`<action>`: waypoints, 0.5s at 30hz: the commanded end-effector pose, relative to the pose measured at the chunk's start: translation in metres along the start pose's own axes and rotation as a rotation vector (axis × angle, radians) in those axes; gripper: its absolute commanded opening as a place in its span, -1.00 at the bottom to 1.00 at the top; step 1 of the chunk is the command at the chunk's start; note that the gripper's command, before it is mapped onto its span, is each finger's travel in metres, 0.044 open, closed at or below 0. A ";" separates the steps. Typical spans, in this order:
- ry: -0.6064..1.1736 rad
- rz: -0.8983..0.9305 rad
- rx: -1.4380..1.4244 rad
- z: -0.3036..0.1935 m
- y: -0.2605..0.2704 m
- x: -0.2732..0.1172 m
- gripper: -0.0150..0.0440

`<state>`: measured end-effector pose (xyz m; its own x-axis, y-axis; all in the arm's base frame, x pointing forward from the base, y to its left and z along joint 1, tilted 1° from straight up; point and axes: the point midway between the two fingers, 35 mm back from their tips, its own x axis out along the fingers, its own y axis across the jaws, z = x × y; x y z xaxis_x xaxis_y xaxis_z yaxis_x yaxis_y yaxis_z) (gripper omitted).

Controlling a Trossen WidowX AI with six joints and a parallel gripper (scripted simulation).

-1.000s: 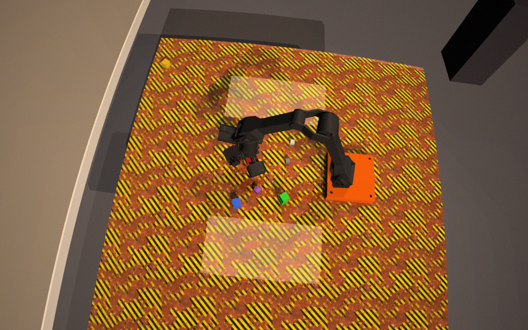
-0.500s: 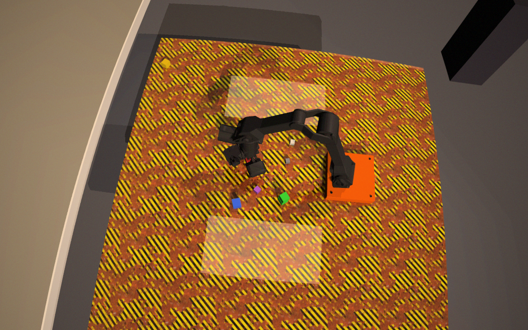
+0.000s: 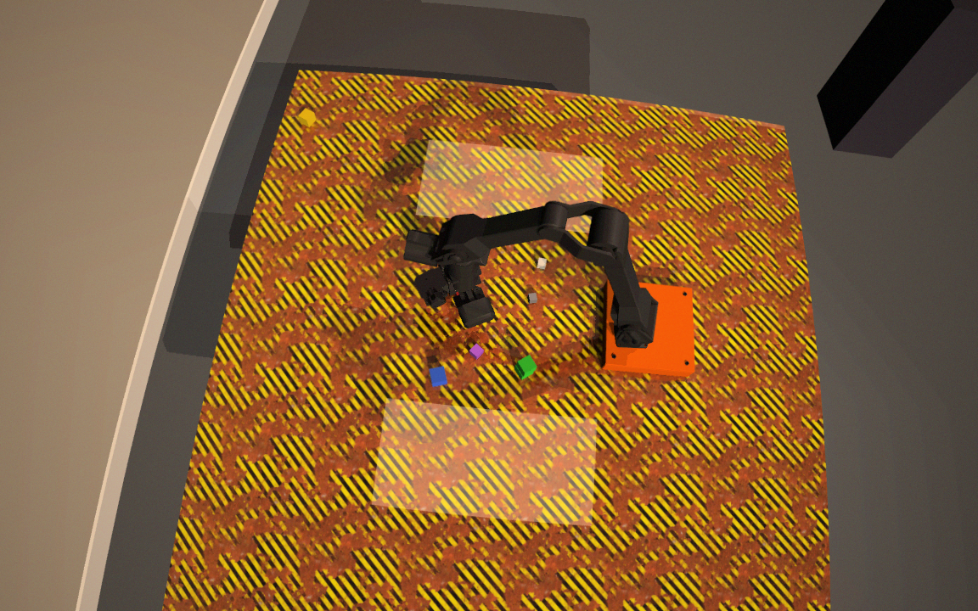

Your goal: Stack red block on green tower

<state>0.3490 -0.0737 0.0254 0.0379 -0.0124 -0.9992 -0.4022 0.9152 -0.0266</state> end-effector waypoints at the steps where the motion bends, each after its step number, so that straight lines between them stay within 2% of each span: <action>1: -0.010 -0.003 0.003 0.002 -0.001 -0.016 -0.49; 15: -0.010 -0.003 0.003 0.002 -0.002 -0.090 -0.49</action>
<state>0.3476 -0.0737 0.0990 0.0420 -0.0132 -0.9990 -0.4014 0.9154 -0.0290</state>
